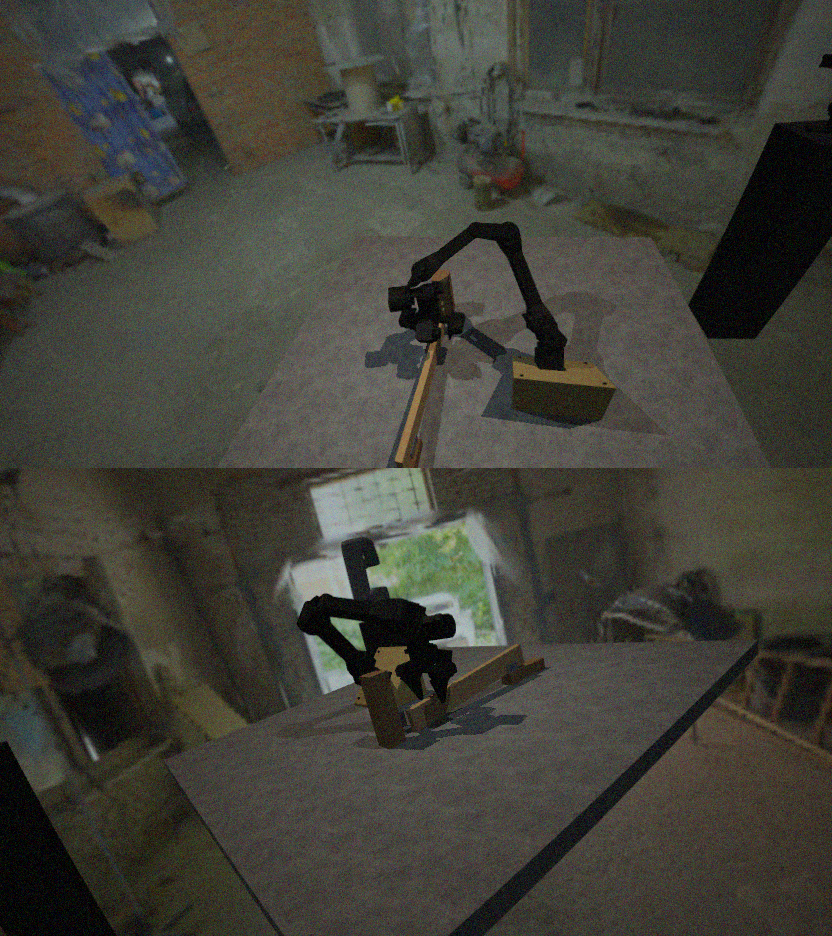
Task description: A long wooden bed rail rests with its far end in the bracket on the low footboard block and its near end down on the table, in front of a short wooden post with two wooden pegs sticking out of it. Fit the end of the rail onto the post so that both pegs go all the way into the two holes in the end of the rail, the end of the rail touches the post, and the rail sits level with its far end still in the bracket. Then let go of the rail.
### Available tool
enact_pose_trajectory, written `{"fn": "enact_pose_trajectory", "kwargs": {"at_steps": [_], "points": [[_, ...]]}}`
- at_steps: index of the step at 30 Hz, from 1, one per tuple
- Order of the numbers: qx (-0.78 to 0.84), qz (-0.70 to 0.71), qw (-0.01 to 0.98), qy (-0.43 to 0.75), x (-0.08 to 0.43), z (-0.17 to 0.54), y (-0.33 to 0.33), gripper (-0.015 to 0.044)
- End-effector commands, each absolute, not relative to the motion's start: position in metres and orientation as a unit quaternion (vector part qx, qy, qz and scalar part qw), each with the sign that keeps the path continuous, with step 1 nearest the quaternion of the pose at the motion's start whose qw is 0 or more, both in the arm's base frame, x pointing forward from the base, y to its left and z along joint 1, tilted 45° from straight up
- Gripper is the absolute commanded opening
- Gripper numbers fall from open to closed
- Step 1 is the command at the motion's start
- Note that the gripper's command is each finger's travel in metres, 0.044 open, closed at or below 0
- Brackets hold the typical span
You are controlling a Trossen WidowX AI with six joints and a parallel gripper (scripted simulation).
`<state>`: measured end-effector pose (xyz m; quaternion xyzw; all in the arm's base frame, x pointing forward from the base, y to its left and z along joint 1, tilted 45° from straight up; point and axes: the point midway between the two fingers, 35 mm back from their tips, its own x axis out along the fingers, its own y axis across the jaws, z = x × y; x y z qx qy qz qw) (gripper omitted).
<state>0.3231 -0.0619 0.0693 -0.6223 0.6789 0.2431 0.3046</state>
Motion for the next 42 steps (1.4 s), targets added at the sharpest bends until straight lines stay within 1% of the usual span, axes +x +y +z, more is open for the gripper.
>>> {"fn": "enact_pose_trajectory", "kwargs": {"at_steps": [1,23,37,42], "points": [[-0.623,0.244,0.301,0.679,0.322,0.065,-0.066,0.0440],[-0.623,0.243,0.300,0.680,0.318,0.043,-0.090,0.0440],[-0.623,0.243,0.300,0.680,0.318,0.043,-0.090,0.0072],[-0.623,0.243,0.300,0.680,0.318,0.043,-0.090,0.0039]]}}
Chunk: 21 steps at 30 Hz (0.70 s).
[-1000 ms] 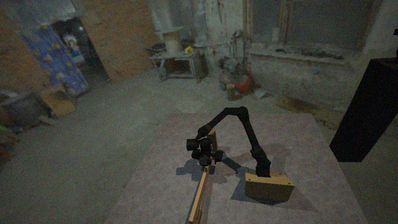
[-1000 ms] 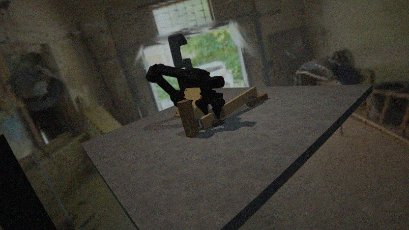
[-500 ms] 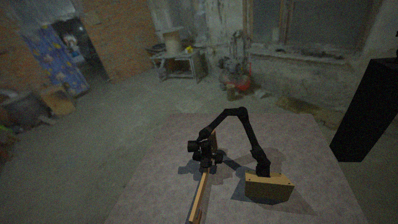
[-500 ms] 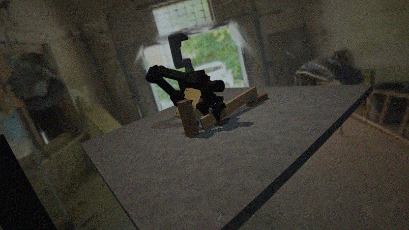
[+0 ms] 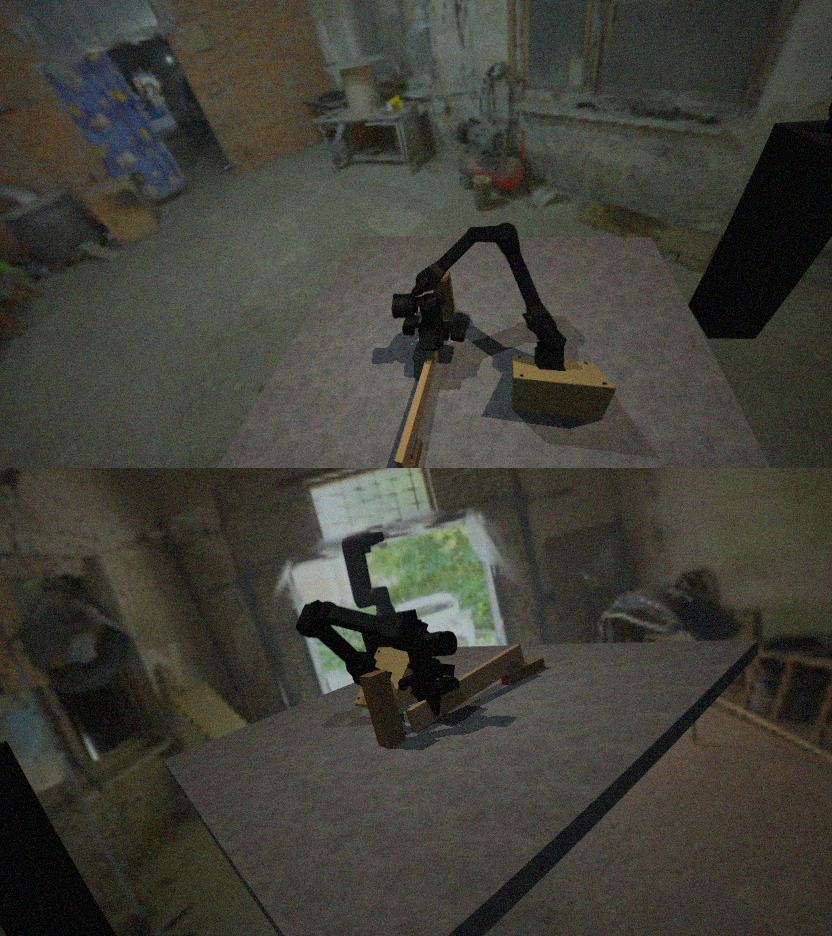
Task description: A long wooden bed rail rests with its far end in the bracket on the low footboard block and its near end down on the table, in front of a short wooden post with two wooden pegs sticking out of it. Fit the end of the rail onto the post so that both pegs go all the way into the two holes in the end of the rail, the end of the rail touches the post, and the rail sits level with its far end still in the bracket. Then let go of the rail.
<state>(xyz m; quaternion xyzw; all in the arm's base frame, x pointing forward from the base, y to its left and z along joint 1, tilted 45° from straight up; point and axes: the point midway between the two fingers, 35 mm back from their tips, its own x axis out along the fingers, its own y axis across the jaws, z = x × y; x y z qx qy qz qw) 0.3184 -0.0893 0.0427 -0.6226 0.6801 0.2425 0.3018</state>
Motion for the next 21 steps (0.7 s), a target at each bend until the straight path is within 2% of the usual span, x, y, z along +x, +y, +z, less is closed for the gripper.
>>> {"fn": "enact_pose_trajectory", "kwargs": {"at_steps": [1,3,21], "points": [[-0.623,0.243,0.300,0.680,0.3184,0.0426,-0.0896,0.0033],[-0.623,0.243,0.300,0.680,0.3184,0.0426,-0.0896,0.0000],[-0.623,0.243,0.300,0.680,0.3186,0.0449,-0.0869,0.0000]]}}
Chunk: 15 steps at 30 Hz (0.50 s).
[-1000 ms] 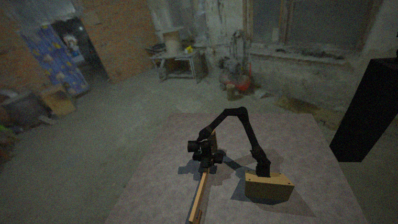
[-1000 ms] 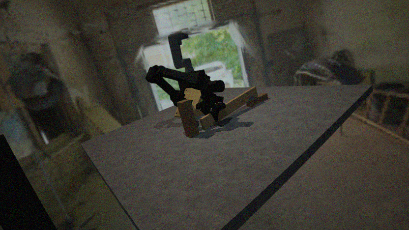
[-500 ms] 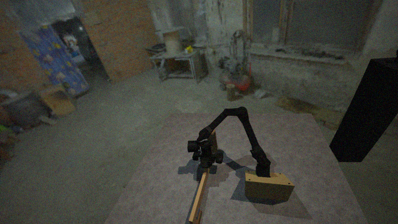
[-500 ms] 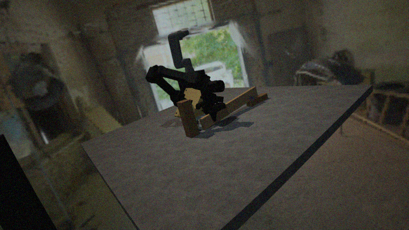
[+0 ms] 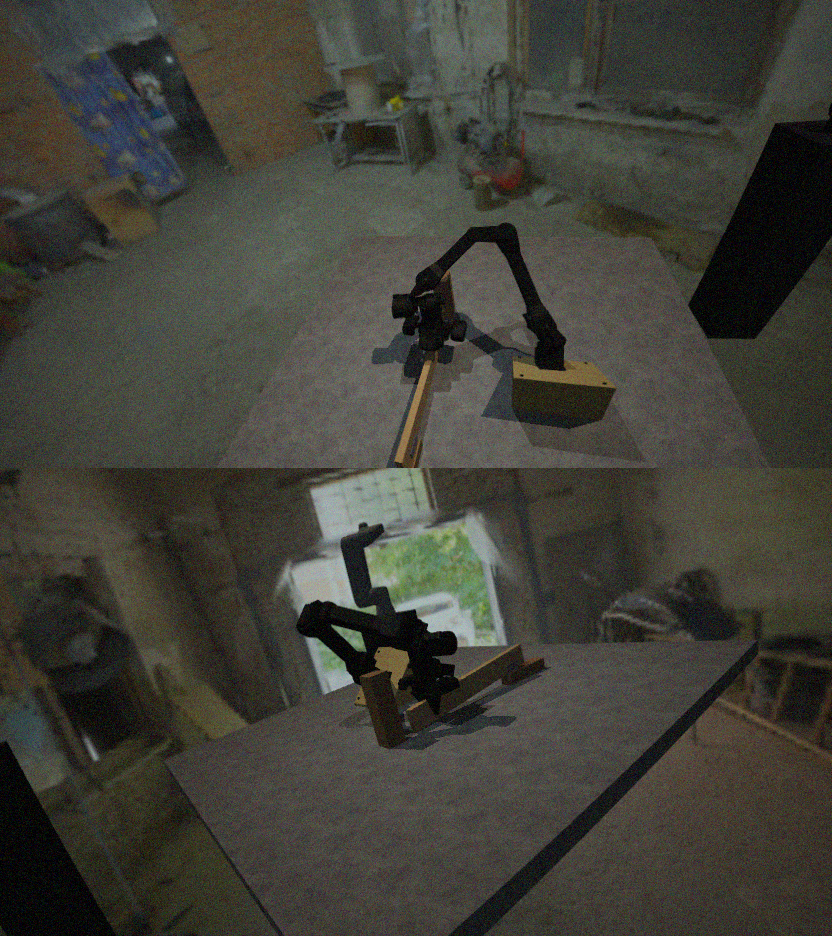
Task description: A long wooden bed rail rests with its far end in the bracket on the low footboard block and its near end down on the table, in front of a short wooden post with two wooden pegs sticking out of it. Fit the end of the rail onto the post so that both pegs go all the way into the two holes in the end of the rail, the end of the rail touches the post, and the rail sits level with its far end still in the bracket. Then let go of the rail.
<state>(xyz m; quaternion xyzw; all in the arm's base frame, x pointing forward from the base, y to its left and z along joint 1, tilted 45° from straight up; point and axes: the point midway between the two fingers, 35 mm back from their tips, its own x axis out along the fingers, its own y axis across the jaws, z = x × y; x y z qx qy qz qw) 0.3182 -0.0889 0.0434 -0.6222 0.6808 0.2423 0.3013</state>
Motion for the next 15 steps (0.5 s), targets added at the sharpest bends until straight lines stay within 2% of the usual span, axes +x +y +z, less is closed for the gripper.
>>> {"fn": "enact_pose_trajectory", "kwargs": {"at_steps": [1,15], "points": [[-0.623,0.243,0.300,0.680,0.3186,0.0453,-0.0866,0.0000],[-0.623,0.243,0.300,0.680,0.3198,0.0502,-0.0817,0.0000]]}}
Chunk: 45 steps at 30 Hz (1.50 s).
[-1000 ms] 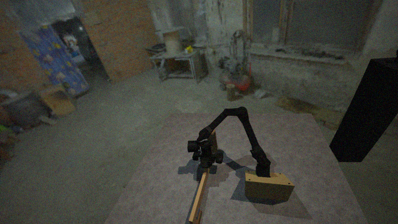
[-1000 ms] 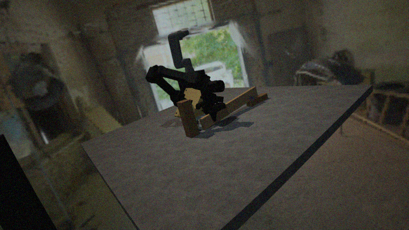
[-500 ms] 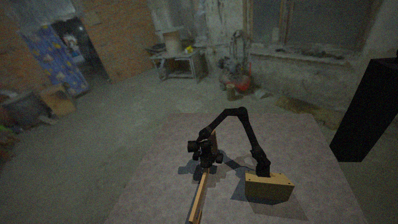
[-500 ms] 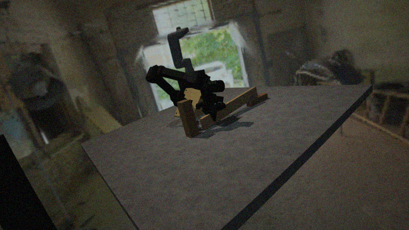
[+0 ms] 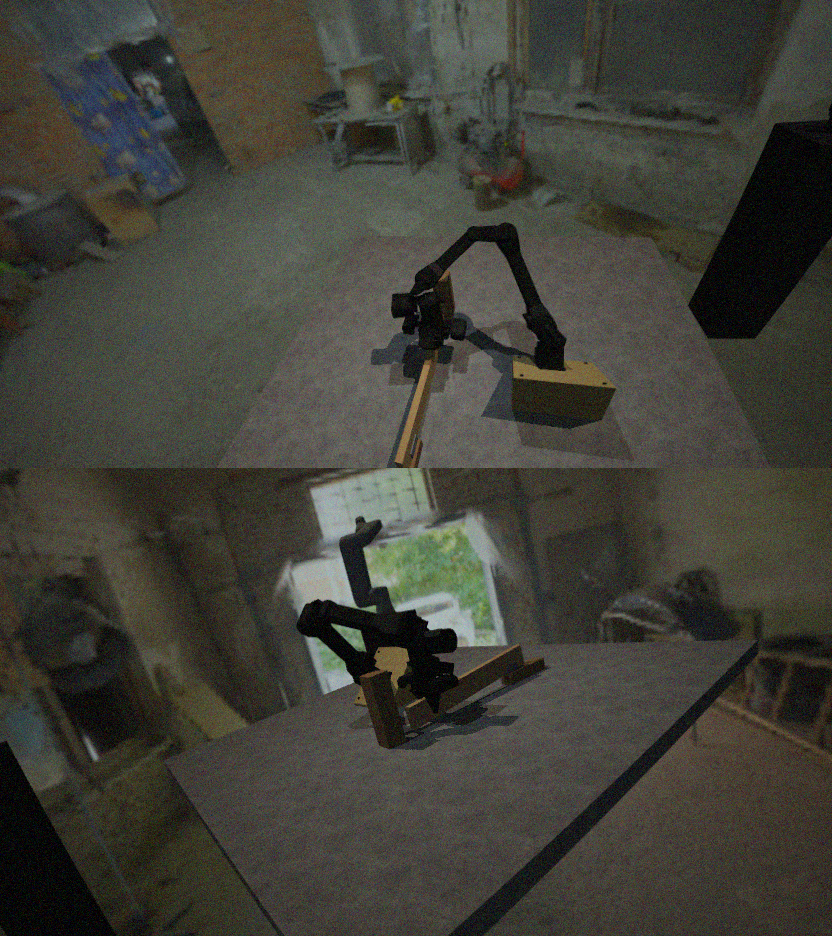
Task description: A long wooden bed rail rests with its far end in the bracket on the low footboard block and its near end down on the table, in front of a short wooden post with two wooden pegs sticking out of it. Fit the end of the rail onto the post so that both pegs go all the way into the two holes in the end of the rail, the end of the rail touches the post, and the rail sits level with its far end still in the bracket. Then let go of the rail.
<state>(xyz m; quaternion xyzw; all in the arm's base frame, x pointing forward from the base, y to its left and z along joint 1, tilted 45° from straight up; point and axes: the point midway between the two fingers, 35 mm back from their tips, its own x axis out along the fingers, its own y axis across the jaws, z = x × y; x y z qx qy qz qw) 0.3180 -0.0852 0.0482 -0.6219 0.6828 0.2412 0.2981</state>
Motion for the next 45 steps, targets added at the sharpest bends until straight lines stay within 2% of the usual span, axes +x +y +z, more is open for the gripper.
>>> {"fn": "enact_pose_trajectory", "kwargs": {"at_steps": [1,45], "points": [[-0.623,0.243,0.300,0.680,0.320,0.051,-0.081,0.0000],[-0.623,0.243,0.301,0.680,0.322,0.066,-0.066,0.0000]]}}
